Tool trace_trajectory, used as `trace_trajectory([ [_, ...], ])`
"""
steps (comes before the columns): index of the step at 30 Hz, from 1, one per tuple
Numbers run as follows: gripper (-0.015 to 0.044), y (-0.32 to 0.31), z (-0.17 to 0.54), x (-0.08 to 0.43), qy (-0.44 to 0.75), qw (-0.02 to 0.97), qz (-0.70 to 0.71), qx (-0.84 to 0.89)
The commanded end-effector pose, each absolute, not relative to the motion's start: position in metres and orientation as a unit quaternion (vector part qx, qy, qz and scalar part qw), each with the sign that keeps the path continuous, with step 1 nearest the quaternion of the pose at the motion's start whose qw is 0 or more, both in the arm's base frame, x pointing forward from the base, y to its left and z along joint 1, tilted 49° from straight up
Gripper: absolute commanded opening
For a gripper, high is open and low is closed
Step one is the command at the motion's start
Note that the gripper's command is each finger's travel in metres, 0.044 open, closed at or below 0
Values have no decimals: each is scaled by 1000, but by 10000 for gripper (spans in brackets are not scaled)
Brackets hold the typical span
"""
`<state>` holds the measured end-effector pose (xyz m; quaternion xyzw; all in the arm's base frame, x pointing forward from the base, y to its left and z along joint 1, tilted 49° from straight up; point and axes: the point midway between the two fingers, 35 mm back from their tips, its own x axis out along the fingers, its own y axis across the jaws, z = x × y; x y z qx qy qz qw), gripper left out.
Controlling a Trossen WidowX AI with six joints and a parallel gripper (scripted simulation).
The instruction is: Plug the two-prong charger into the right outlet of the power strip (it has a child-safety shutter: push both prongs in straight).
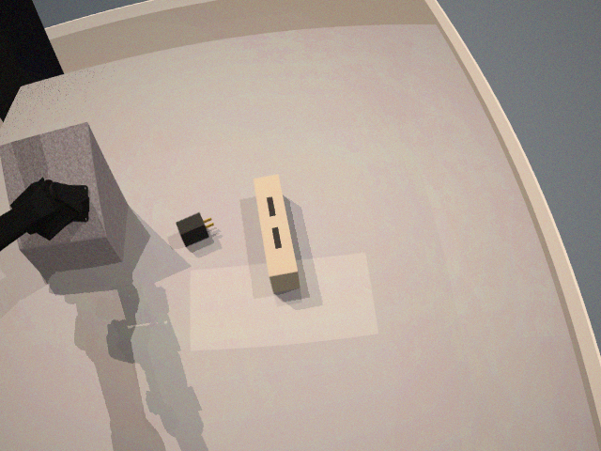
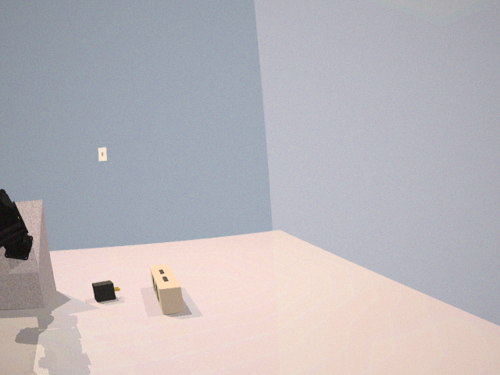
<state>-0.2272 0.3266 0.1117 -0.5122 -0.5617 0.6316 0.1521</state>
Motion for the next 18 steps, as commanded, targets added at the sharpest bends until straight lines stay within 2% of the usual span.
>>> trace_trajectory([
  [1, 426, 327, 111, -226, -560, 153, 632, -513],
  [2, 440, 328, 110, -224, -554, 155, 634, -517],
  [18, 440, 355, 70, -138, -371, 237, 659, -610],
])
